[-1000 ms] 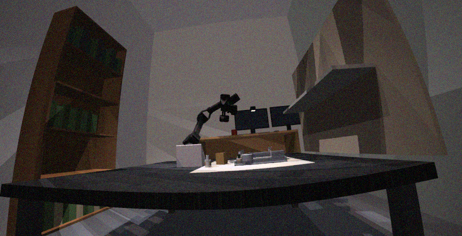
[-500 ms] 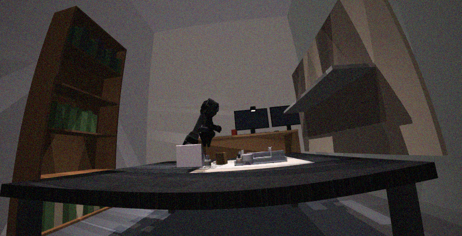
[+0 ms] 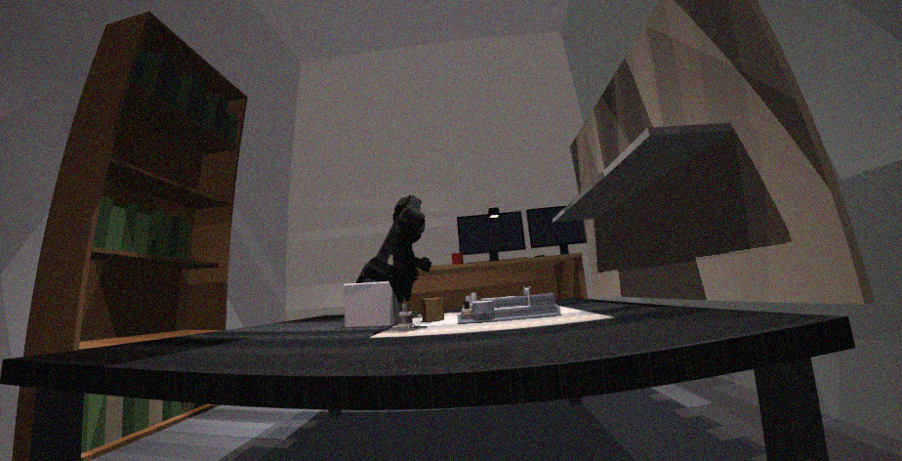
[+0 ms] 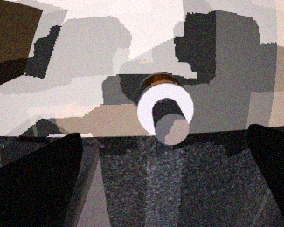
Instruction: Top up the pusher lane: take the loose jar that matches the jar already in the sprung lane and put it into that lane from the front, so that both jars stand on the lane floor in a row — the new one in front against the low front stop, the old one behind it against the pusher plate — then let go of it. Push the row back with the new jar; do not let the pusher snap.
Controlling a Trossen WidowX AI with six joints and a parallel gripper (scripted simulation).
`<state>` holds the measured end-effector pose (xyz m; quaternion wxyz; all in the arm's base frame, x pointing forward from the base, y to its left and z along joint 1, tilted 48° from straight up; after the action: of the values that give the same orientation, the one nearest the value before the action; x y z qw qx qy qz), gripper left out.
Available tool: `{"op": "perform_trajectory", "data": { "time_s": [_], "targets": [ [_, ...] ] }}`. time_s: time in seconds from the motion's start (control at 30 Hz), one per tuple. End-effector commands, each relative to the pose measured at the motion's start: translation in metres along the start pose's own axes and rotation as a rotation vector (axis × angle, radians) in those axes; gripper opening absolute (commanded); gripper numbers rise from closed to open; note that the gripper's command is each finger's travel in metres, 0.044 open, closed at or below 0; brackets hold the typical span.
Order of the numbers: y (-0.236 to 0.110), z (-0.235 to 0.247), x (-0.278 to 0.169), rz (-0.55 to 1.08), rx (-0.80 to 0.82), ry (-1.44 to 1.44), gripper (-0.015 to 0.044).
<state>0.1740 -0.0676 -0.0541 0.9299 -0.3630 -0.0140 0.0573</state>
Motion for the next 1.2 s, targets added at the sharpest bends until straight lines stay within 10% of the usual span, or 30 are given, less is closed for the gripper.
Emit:
{"op": "perform_trajectory", "data": {
  "time_s": [0.0,0.87,1.17],
  "targets": [
    [0.005,-0.001,0.001,-0.012,-0.005,0.002,0.0440],
    [0.047,-0.001,0.002,-0.013,-0.003,0.001,0.0440],
    [0.047,-0.001,0.002,-0.013,-0.003,0.001,0.0204]
  ]
}}
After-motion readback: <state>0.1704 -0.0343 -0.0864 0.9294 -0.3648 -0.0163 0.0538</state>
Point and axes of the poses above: the point midway between the two fingers, 35 mm back from their tips, its own y axis out along the fingers, its own z axis across the jaws, x = y × z, the point moved 1 cm from there along -y, back along the fingers, and after that the axes turned 4 degrees about y, right-handed, at the moved point
